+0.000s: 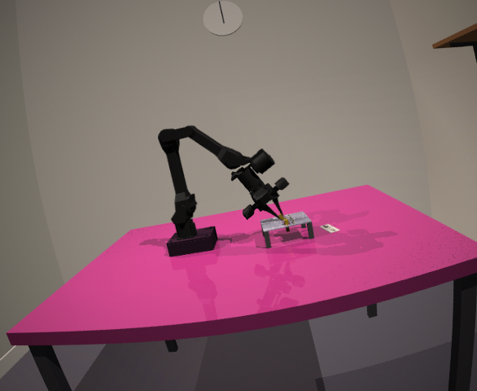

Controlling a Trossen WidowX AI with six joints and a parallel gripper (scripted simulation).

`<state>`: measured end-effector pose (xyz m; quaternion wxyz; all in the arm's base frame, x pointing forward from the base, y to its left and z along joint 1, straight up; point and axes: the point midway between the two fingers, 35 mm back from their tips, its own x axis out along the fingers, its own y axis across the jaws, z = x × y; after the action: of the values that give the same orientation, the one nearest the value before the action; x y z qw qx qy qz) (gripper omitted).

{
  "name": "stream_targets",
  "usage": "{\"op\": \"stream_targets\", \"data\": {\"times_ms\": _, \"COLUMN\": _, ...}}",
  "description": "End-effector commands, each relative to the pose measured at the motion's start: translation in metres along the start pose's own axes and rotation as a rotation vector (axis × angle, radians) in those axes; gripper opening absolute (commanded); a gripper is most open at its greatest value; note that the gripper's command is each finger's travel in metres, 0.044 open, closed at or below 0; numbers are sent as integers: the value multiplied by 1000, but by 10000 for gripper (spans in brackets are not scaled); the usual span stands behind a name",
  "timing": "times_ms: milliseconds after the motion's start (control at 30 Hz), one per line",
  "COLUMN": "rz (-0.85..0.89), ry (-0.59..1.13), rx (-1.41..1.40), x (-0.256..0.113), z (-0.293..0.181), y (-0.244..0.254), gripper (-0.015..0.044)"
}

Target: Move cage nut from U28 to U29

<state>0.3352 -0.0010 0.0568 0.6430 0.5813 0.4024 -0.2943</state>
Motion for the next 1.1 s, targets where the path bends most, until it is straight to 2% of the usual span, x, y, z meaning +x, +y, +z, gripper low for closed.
{"op": "stream_targets", "data": {"times_ms": 0, "rz": -1, "ry": 2, "rx": -4, "x": 0, "z": 0, "y": 1, "gripper": 38}}
{"op": "stream_targets", "data": {"times_ms": 1067, "rz": -35, "ry": 2, "rx": -4, "x": 0, "z": 0, "y": 4, "gripper": 38}}
